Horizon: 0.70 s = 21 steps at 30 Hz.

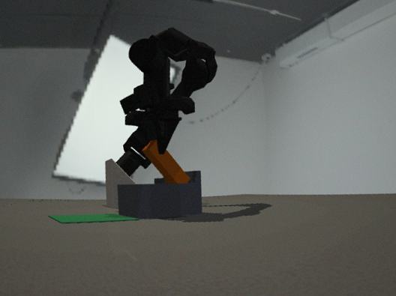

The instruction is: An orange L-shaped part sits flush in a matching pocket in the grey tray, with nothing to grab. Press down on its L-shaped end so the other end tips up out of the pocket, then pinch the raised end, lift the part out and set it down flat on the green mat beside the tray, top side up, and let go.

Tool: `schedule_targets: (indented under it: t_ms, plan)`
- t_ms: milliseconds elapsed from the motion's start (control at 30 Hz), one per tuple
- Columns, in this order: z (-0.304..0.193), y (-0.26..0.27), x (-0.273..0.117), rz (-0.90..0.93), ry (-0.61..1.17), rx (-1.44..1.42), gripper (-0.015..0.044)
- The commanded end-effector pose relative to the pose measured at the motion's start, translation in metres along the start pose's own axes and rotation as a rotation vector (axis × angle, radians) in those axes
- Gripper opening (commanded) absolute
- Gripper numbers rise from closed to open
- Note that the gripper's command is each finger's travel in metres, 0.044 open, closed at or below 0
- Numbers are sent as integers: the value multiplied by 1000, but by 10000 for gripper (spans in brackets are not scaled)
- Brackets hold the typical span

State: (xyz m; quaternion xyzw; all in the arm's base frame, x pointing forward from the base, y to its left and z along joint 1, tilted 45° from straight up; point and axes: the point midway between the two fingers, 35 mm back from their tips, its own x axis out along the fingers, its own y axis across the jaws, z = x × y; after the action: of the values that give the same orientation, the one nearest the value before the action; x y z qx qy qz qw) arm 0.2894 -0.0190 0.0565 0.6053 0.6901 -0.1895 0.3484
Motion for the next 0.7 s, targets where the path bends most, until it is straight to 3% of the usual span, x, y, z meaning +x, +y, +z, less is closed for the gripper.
schedule_targets:
  t_ms: [0, 667]
  plan:
    - [0, 0, -7, 1, -2, -1, 0]
    - [0, 0, -32, 1, -3, 0, 0]
